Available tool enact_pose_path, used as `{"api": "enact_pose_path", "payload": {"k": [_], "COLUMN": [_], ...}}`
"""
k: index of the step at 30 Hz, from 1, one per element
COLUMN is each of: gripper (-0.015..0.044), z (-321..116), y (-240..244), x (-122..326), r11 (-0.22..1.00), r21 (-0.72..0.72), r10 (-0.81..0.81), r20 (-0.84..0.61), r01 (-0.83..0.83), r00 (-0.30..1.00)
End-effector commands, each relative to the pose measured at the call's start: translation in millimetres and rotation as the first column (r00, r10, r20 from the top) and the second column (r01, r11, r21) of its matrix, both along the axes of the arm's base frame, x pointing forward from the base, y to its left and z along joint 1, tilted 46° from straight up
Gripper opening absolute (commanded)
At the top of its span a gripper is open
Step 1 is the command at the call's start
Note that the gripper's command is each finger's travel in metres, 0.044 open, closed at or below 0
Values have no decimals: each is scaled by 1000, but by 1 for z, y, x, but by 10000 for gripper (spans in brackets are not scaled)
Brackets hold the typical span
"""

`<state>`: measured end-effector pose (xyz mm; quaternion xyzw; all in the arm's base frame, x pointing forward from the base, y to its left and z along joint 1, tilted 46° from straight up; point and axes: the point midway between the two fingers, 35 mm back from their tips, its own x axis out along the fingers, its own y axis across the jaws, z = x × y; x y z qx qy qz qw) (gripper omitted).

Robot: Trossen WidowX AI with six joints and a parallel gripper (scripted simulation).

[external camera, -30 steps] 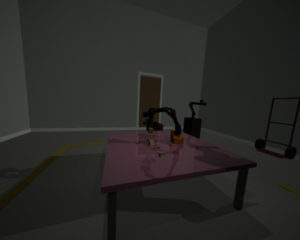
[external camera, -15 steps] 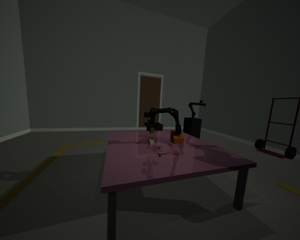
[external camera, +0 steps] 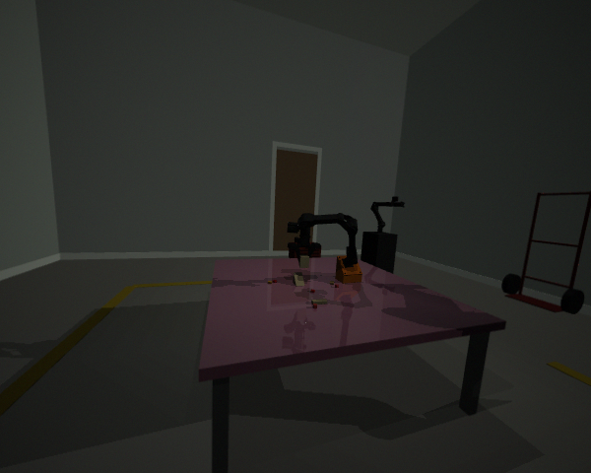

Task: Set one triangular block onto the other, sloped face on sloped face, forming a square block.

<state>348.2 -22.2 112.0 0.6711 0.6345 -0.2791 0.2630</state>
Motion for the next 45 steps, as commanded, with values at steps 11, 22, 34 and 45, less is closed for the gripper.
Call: {"api": "enact_pose_path", "payload": {"k": [11, 22, 34, 45], "gripper": [0, 0, 0, 0], "z": [-48, -70, -97, -97], "y": [23, 38, 46, 47], "x": [2, 1, 2, 1], "r11": [1000, 1000, 1000, 1000], "r21": [8, 10, 13, 17], "r10": [-8, -8, -7, -7], "r20": [-6, -7, -5, -5], "r01": [8, 8, 8, 7], "r00": [1000, 1000, 1000, 1000]}}
